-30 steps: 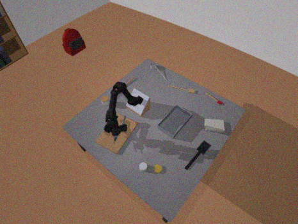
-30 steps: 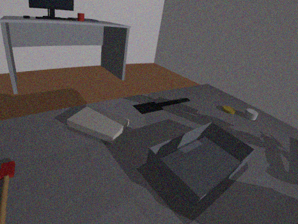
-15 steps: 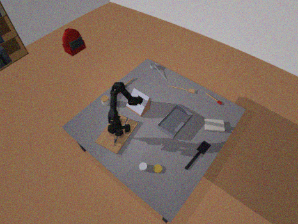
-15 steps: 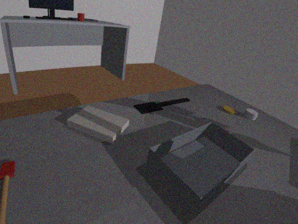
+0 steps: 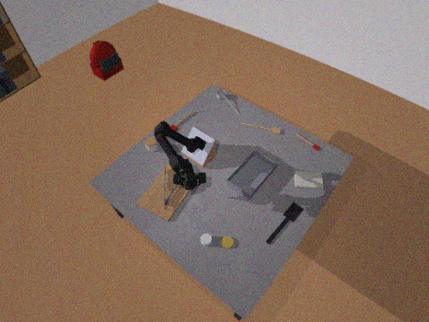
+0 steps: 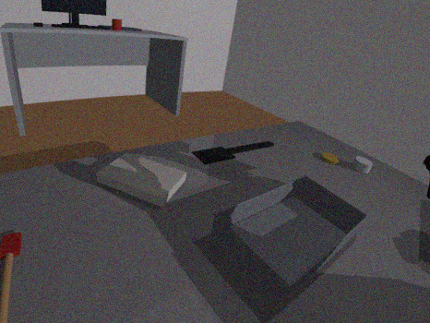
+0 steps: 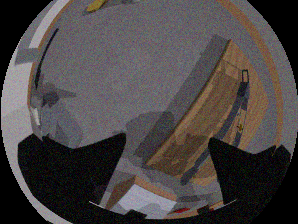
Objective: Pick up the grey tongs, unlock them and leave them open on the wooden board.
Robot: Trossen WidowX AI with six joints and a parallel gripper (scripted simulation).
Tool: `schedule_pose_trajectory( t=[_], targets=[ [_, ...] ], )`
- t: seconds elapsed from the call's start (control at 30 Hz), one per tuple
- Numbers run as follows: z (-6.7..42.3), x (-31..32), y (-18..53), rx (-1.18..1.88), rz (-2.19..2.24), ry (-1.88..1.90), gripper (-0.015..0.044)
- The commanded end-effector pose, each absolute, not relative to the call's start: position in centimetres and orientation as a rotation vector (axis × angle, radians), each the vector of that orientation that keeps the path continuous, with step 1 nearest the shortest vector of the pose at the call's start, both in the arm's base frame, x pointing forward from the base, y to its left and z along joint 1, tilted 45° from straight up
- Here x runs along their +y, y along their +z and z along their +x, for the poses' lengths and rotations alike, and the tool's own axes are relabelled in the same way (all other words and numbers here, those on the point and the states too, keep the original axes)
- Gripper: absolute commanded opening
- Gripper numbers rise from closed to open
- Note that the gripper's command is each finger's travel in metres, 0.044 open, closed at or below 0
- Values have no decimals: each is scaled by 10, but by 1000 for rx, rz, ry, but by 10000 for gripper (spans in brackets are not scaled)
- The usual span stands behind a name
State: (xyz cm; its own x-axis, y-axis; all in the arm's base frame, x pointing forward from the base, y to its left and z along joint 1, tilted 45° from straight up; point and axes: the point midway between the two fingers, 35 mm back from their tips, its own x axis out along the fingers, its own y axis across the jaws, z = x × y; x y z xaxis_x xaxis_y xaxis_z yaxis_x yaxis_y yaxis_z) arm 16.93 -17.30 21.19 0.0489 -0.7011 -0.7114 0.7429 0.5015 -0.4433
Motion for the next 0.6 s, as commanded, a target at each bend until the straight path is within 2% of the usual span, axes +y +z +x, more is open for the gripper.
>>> schedule_pose_trajectory(
  t=[0.0, 0.23, 0.57],
  targets=[
    [172, -164, 212, 1043, 32, -1115, 440],
    [167, -139, 245, 1055, 50, -1100, 440],
    [167, -138, 247, 1055, 50, -1099, 440]
  ],
)
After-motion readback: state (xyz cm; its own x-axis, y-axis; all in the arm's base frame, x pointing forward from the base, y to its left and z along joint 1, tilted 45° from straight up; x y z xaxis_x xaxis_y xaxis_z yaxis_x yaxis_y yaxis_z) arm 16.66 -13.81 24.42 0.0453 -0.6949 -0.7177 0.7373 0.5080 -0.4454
